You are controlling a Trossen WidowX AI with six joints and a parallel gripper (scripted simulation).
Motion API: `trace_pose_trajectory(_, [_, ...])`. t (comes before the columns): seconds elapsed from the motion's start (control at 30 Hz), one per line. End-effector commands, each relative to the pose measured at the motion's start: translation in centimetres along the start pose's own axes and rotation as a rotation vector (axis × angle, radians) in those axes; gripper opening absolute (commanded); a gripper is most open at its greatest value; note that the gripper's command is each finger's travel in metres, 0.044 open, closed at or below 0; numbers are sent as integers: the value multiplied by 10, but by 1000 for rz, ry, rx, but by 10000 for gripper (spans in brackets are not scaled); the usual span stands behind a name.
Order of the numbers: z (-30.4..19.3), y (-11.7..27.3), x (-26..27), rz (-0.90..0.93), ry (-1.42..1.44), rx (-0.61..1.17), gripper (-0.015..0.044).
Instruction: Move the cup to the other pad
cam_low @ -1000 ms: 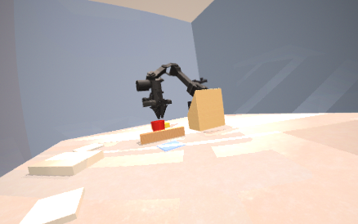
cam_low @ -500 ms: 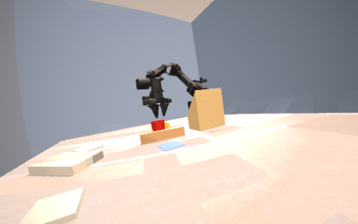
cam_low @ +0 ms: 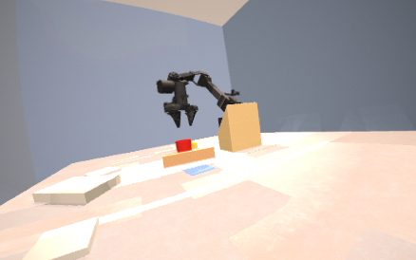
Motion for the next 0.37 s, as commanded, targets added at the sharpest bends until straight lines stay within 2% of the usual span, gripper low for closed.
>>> trace_pose_trajectory(0.0, [0,15,0,4,-7,3,440])
trace_pose_trajectory(0.33, [0,16,0,3,-1,-3,440])
Point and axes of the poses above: the point midway between the two fingers, 35 mm back from their tips, its own y axis back along the fingers, its own x axis across the jaws, z = x × y, the point moved 4 cm from there along y, back along the fingers, and after that the axes turned 1 degree about -y, right-handed, at the moved point
